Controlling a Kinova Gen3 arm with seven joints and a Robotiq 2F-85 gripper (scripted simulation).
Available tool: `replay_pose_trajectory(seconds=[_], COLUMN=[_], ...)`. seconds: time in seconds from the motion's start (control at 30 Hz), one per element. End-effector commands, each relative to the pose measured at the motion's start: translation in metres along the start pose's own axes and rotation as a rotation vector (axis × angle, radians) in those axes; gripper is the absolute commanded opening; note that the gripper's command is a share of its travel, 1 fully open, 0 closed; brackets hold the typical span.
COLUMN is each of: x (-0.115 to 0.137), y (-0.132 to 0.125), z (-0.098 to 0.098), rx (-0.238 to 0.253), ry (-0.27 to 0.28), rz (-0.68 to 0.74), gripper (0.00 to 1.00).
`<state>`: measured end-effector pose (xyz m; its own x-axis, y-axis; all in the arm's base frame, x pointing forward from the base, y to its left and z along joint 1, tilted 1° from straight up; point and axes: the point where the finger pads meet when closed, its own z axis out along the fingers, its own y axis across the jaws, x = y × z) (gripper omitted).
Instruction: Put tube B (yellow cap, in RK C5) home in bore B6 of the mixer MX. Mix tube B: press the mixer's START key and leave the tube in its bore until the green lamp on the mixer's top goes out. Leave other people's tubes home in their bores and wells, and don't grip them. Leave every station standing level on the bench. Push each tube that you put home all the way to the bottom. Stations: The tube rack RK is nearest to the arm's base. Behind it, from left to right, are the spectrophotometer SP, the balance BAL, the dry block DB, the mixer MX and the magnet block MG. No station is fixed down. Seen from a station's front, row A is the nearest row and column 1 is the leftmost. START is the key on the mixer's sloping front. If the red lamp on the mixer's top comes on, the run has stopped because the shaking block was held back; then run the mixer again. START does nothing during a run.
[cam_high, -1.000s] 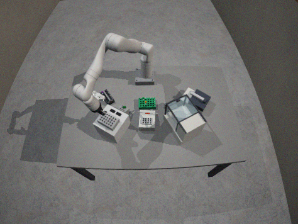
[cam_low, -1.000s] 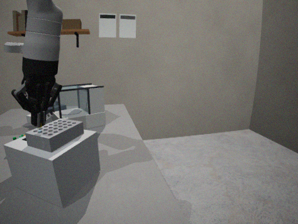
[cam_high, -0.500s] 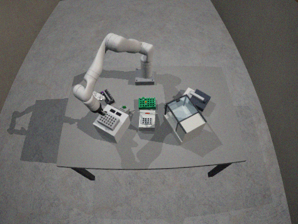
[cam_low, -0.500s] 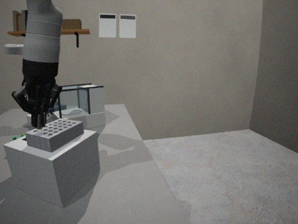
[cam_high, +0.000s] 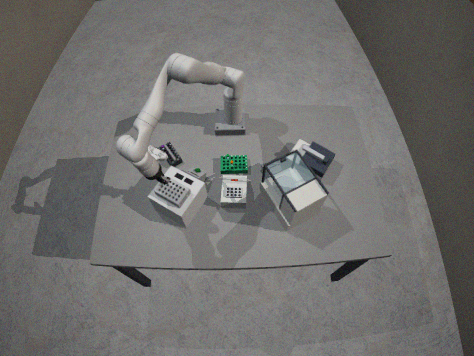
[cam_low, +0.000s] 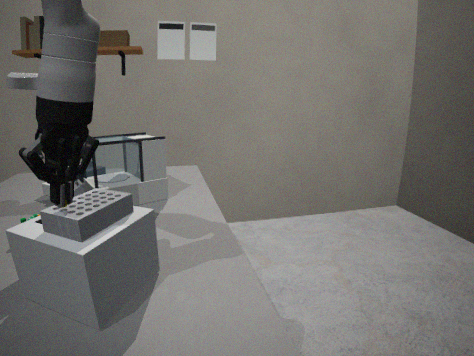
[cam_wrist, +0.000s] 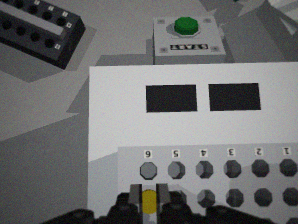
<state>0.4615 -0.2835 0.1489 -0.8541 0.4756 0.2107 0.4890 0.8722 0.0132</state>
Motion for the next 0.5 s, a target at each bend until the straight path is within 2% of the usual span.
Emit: replay_pose_trajectory(seconds=[0.0, 0.47], x=[-0.0003, 0.0000], y=[0.0000, 0.0000], z=[-0.0003, -0.0015], rx=[0.000, 0.000], ry=[-0.002, -0.002], rz=[0.000, 0.000], gripper=[0.10, 0.10])
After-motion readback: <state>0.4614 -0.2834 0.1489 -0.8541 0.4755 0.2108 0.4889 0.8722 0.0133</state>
